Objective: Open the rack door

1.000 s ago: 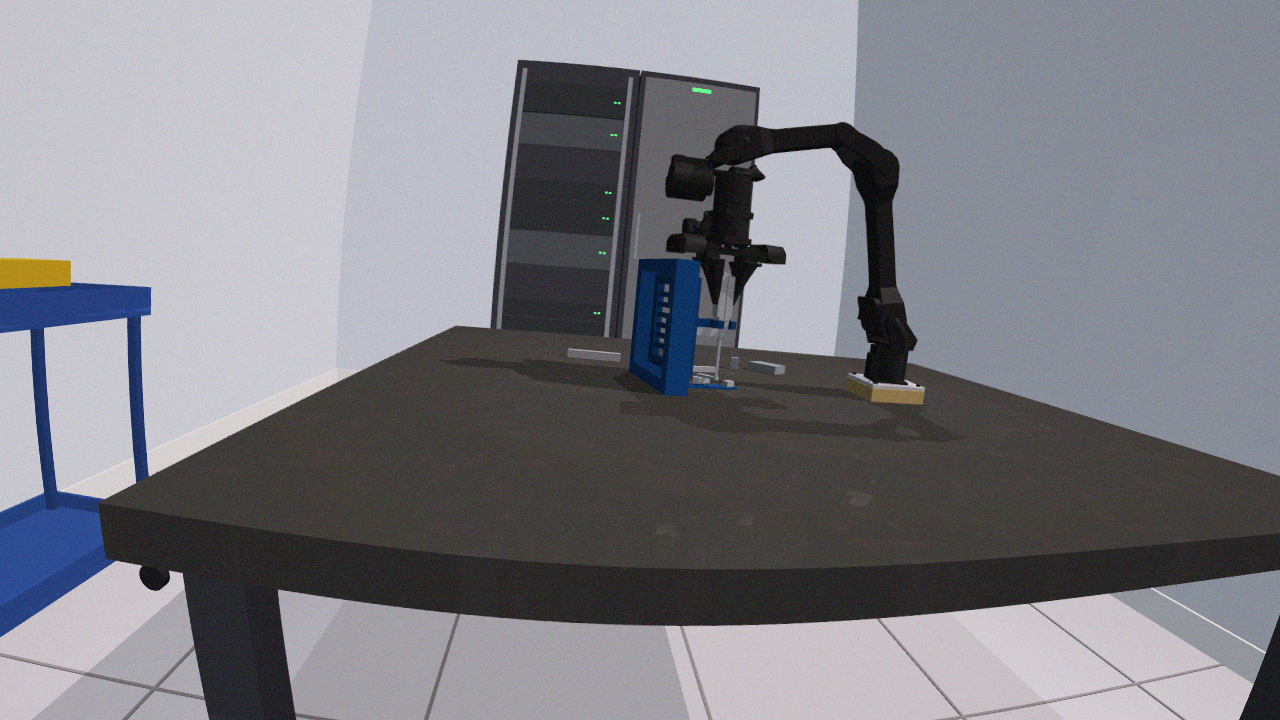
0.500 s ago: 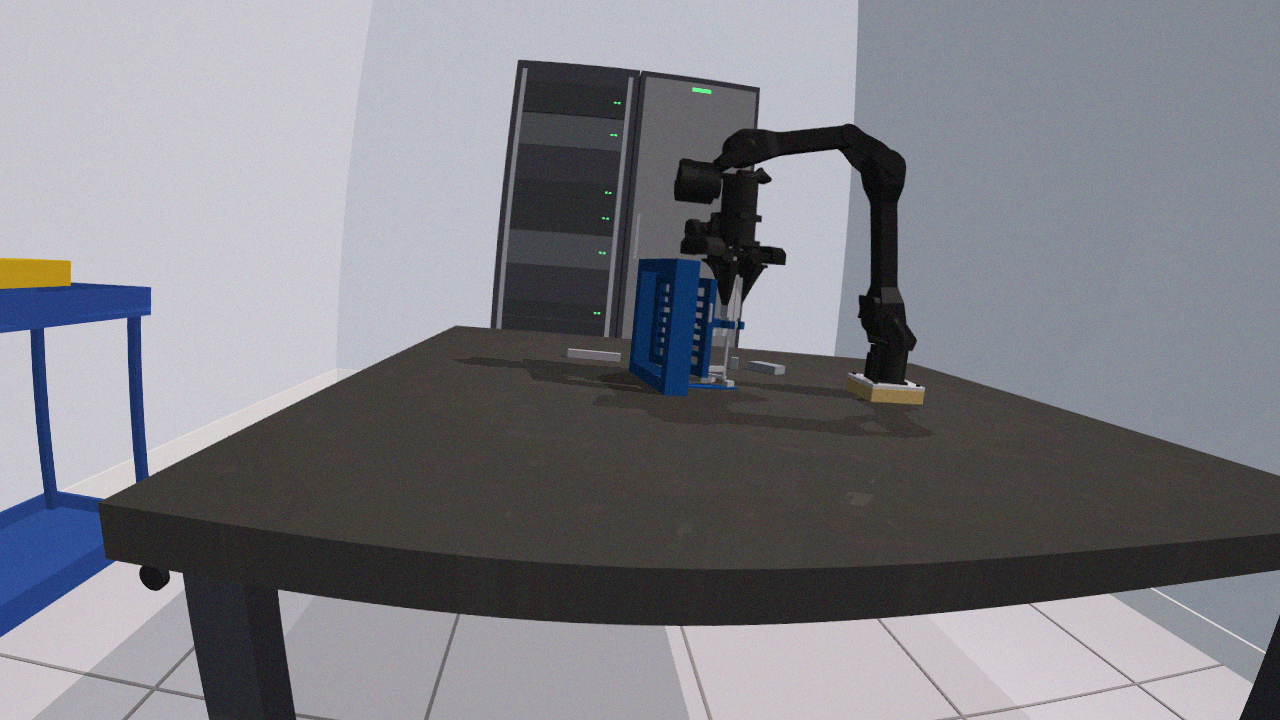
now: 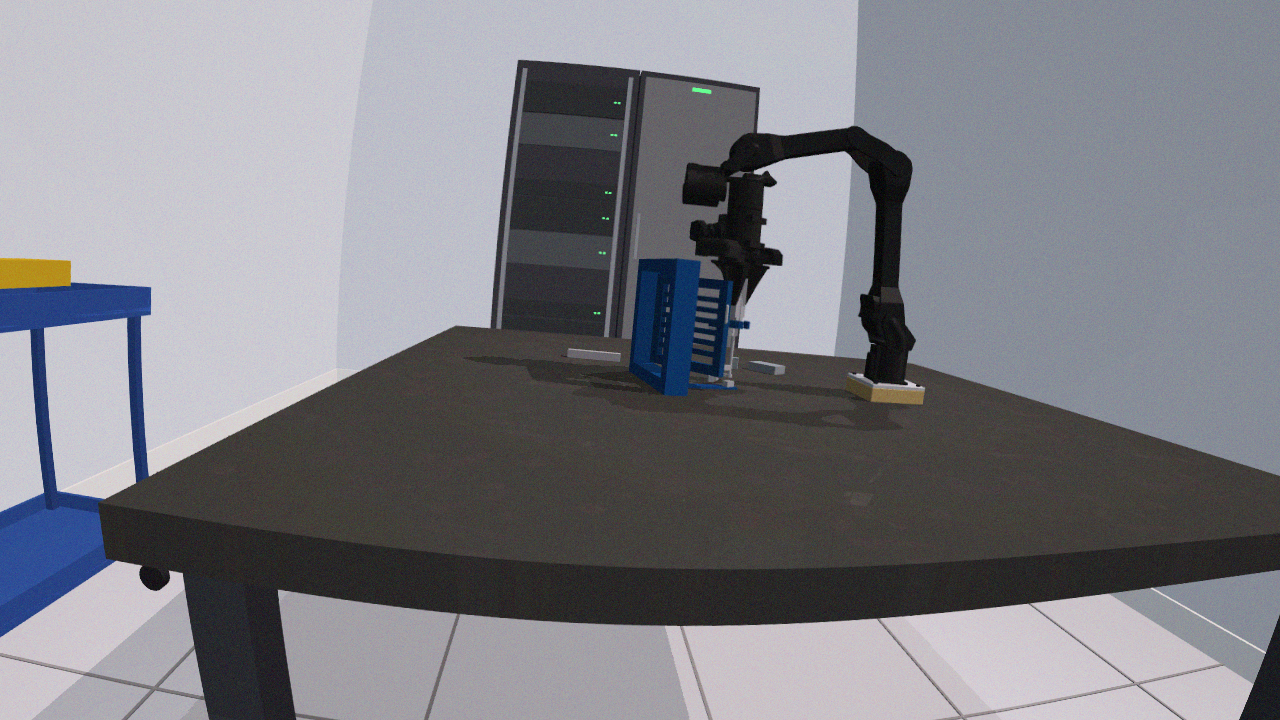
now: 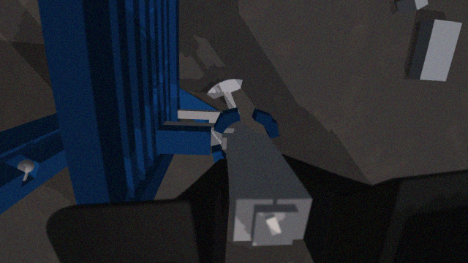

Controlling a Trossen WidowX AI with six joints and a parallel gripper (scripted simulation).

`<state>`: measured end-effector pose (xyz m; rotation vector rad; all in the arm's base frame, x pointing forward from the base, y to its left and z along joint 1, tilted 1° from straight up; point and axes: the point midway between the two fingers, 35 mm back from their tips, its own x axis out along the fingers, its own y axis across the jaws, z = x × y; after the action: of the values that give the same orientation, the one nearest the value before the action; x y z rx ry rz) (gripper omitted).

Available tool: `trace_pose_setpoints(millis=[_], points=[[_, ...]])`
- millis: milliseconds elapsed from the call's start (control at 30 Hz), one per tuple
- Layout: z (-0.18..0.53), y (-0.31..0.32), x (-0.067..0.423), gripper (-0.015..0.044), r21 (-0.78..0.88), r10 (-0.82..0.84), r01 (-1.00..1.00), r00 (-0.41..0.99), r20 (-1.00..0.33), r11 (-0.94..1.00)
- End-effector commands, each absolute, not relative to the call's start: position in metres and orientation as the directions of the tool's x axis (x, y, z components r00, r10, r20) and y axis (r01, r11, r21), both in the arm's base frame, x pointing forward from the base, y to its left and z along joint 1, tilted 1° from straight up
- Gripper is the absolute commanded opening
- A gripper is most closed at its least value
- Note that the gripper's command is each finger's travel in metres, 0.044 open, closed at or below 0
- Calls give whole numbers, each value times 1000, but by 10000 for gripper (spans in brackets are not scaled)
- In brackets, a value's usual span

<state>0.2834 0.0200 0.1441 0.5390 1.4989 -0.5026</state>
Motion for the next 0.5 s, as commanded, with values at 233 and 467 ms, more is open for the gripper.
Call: trace_pose_setpoints(millis=[233,467], points=[[144,3,279,26,32,21,453,29,-999,891],[144,-10,276,26,29,20,360,29,-999,933]])
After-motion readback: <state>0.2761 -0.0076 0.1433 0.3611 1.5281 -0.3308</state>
